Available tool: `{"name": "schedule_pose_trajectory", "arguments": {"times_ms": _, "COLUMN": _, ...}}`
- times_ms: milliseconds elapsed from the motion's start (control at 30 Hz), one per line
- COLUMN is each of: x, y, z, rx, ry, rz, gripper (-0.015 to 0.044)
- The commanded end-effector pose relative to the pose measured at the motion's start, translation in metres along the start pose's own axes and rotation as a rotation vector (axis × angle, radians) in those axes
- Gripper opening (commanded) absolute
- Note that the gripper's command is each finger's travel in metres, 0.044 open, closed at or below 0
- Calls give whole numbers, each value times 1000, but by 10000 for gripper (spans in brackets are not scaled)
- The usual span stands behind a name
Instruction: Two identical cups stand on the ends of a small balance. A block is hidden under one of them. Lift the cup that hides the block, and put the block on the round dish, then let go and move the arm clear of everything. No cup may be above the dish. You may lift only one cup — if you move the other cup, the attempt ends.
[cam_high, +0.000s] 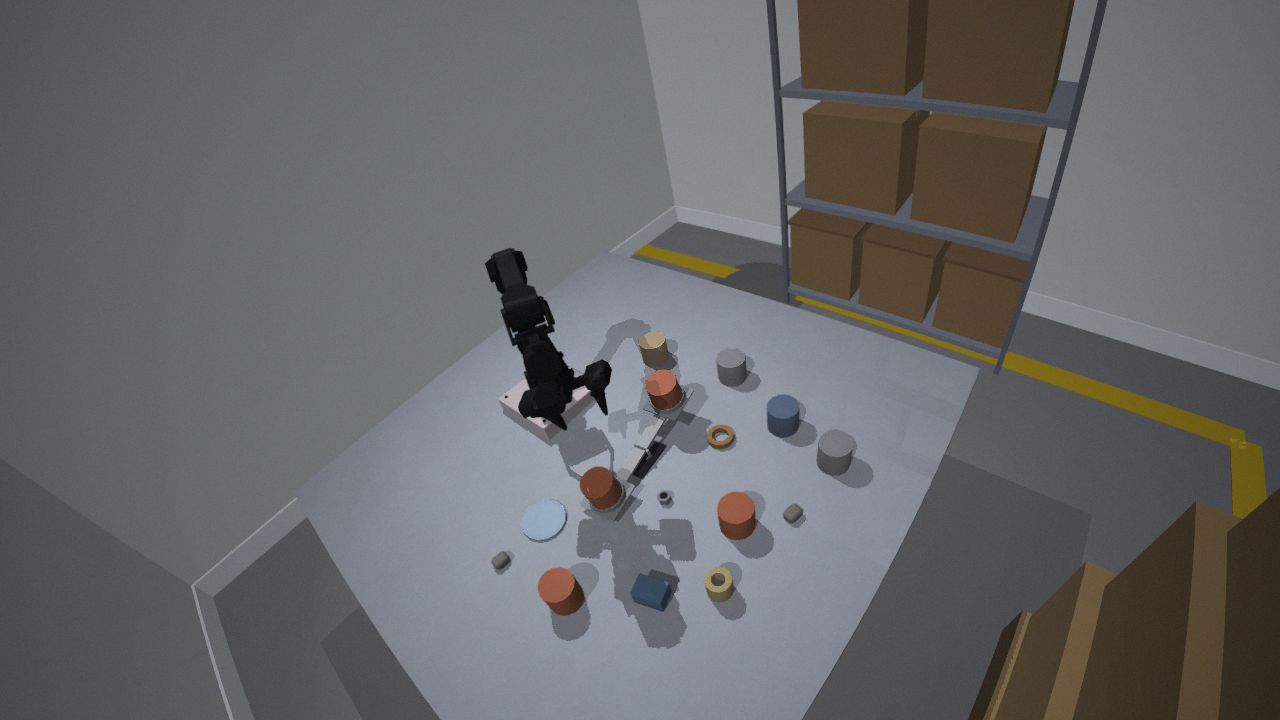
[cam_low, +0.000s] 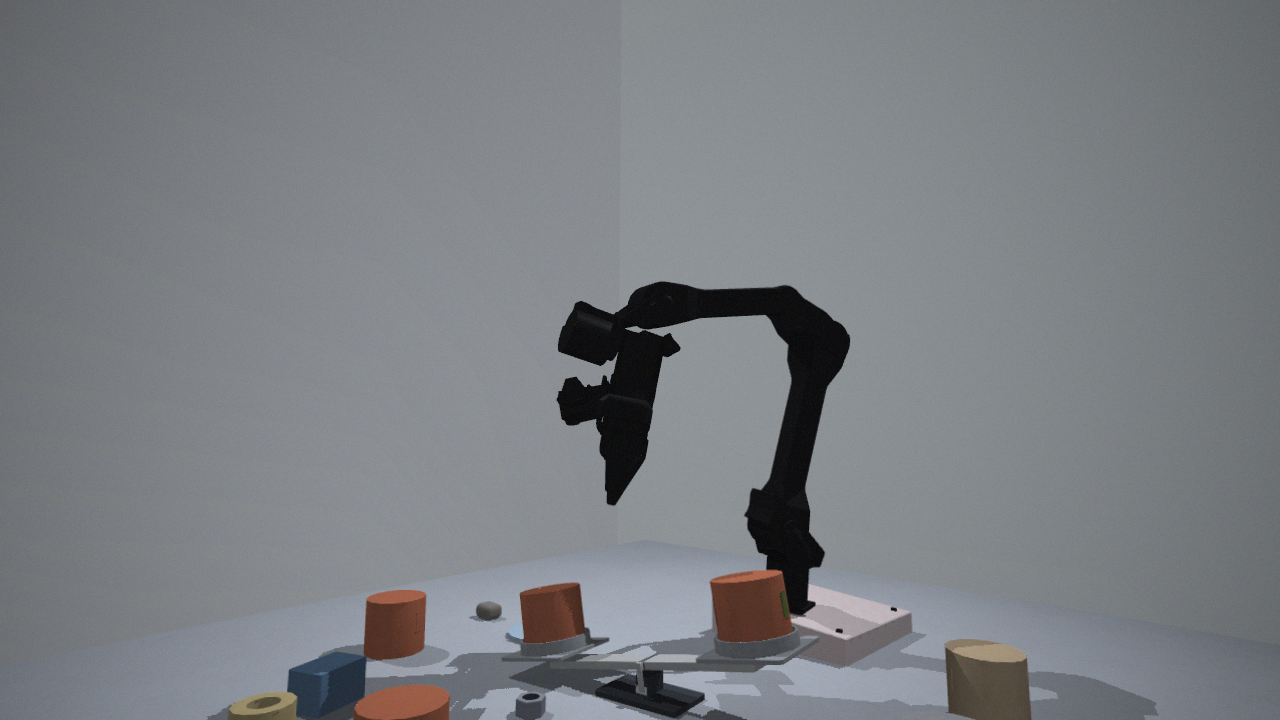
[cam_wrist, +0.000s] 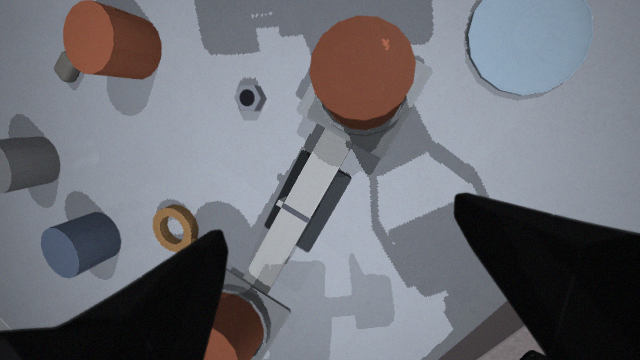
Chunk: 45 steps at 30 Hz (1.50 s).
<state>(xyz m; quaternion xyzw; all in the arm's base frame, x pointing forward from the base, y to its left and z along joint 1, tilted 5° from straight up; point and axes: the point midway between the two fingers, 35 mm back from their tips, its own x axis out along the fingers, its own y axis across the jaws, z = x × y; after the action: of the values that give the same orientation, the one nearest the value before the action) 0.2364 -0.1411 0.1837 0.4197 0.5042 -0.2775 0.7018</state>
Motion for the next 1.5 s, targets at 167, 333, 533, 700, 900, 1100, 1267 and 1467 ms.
{"name": "schedule_pose_trajectory", "arguments": {"times_ms": 167, "x": 28, "y": -2, "z": 27, "rx": 251, "ry": 57, "rz": -116, "gripper": 440}}
{"name": "schedule_pose_trajectory", "arguments": {"times_ms": 333, "x": 48, "y": -5, "z": 40, "rx": 395, "ry": 80, "rz": -191, "gripper": 440}}
{"name": "schedule_pose_trajectory", "arguments": {"times_ms": 533, "x": 74, "y": -10, "z": 54, "rx": 562, "ry": 94, "rz": -287, "gripper": 440}}
{"name": "schedule_pose_trajectory", "arguments": {"times_ms": 700, "x": 81, "y": -12, "z": 57, "rx": 601, "ry": 95, "rz": -311, "gripper": 440}}
{"name": "schedule_pose_trajectory", "arguments": {"times_ms": 900, "x": 94, "y": -15, "z": 55, "rx": 601, "ry": 95, "rz": -311, "gripper": 440}}
{"name": "schedule_pose_trajectory", "arguments": {"times_ms": 1100, "x": 98, "y": -16, "z": 54, "rx": 601, "ry": 95, "rz": -311, "gripper": 440}}
{"name": "schedule_pose_trajectory", "arguments": {"times_ms": 1267, "x": 105, "y": -18, "z": 53, "rx": 601, "ry": 95, "rz": -311, "gripper": 440}}
{"name": "schedule_pose_trajectory", "arguments": {"times_ms": 1467, "x": 115, "y": -21, "z": 52, "rx": 601, "ry": 95, "rz": -311, "gripper": 440}}
